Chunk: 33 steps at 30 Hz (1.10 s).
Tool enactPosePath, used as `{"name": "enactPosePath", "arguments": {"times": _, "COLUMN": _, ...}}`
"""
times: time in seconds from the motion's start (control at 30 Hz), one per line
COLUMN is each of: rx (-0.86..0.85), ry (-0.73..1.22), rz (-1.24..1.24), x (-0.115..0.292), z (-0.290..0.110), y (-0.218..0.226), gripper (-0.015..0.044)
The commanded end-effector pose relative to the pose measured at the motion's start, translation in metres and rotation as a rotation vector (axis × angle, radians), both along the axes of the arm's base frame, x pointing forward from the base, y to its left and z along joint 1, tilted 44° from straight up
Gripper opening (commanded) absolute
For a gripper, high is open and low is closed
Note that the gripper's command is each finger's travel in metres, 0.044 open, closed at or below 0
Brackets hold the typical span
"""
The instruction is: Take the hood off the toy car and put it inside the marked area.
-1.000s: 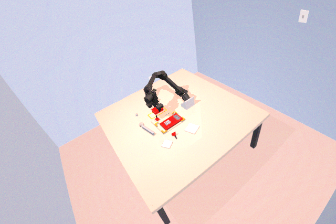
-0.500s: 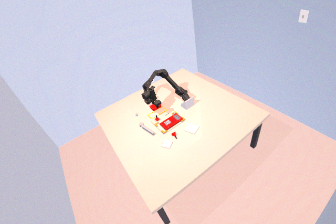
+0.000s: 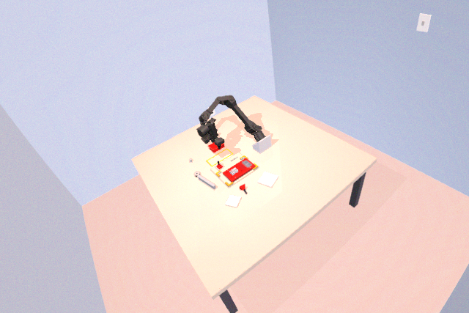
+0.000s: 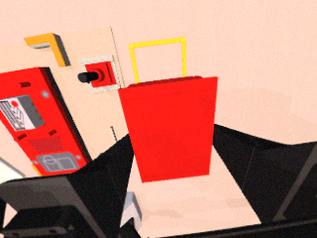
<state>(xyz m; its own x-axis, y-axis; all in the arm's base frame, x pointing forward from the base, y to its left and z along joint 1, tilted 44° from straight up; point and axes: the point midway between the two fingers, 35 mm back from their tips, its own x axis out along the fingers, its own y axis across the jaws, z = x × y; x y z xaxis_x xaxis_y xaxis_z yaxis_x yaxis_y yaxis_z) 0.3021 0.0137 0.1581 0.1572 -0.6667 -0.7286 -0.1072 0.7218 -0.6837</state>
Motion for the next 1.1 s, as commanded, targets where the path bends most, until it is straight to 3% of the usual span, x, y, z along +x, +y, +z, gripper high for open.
{"name": "enactPosePath", "arguments": {"times": 0.0, "rx": -0.006, "ry": 0.004, "rz": 0.003, "x": 0.000, "z": -0.002, "y": -0.002, "gripper": 0.0000}}
{"name": "enactPosePath", "arguments": {"times": 1.07, "rx": -0.004, "ry": 0.003, "rz": 0.003, "x": 0.004, "z": -0.016, "y": -0.015, "gripper": 0.0000}}
